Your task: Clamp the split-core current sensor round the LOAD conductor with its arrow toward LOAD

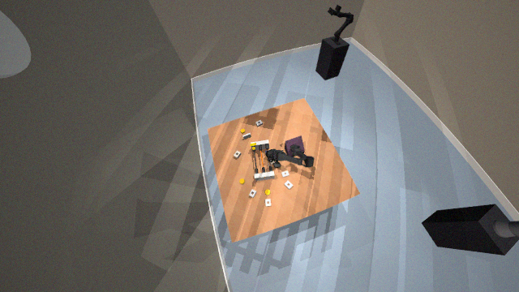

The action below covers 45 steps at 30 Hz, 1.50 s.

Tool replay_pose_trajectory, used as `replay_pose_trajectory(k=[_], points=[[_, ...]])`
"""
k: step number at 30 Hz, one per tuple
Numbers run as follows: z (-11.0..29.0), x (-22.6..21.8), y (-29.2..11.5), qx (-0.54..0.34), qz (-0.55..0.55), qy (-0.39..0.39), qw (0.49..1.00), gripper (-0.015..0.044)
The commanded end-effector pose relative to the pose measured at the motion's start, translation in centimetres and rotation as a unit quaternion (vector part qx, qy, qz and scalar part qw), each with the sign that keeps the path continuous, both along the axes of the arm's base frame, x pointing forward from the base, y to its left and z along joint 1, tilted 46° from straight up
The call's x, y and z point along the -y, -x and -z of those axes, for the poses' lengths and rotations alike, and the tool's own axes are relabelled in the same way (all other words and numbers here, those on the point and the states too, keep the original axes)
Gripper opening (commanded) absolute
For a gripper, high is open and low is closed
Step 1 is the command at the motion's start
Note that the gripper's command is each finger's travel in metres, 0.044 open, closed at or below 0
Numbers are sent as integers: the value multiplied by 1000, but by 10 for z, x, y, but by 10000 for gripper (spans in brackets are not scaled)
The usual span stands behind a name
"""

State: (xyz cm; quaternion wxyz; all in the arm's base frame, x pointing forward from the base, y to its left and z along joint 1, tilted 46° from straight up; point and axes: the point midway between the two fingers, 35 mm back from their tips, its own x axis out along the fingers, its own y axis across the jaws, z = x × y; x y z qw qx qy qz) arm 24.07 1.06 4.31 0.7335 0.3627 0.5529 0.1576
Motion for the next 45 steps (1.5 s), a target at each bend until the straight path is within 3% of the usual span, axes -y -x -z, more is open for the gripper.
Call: replay_pose_trajectory(k=[1, 3, 9, 21, 25, 37, 45], points=[[5, -6, 0, -3, 1, -5, 1000, 331], [5, -7, 0, -3, 1, -5, 1000, 331], [2, -3, -1, 0, -1, -1, 1000, 174], [2, -3, -1, 0, -1, -1, 1000, 94], [1, -3, 2, -2, 1, -4, 1000, 0], [-4, -13, 42, -4, 1, -5, 1000, 0], [-4, -14, 45, -4, 1, -5, 1000, 0]])
